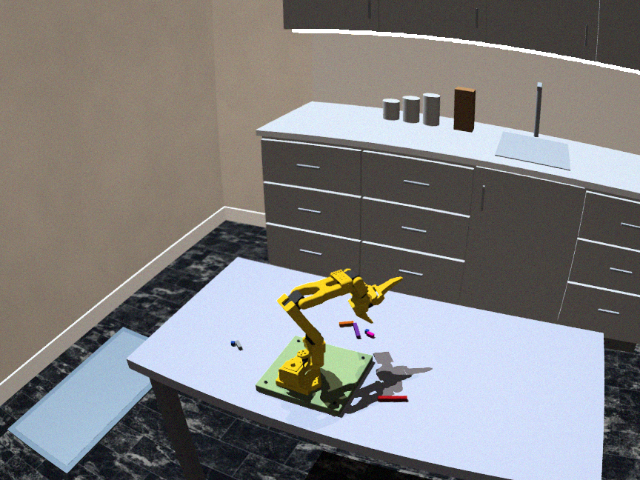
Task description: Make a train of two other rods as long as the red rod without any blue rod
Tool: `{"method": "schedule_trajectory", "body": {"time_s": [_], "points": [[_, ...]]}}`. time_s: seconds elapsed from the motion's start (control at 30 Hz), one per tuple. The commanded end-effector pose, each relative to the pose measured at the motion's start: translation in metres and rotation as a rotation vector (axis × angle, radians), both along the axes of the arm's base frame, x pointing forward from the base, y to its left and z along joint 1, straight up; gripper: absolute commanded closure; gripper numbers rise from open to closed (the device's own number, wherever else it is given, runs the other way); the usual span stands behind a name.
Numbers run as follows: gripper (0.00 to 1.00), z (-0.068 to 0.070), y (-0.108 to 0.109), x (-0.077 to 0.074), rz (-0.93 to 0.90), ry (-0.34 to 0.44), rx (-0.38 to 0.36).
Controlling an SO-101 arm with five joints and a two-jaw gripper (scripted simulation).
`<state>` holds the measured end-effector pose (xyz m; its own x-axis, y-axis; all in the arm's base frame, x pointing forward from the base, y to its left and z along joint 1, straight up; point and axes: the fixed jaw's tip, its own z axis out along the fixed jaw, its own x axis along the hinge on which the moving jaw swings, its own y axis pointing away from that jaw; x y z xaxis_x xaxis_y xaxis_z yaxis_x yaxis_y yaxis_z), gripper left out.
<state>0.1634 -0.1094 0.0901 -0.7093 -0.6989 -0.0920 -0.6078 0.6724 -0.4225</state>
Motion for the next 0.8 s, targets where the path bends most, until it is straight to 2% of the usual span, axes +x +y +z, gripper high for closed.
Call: {"method": "schedule_trajectory", "body": {"time_s": [0.0, 0.07, 0.77], "points": [[0.00, -0.0014, 0.0026, -0.0039, 0.016, 0.015, 0.002], [0.00, 0.0003, 0.0008, -0.0010, 0.007, 0.002, -0.001], [0.00, -0.0020, 0.0040, -0.0064, 0.045, 0.033, -0.002]]}}
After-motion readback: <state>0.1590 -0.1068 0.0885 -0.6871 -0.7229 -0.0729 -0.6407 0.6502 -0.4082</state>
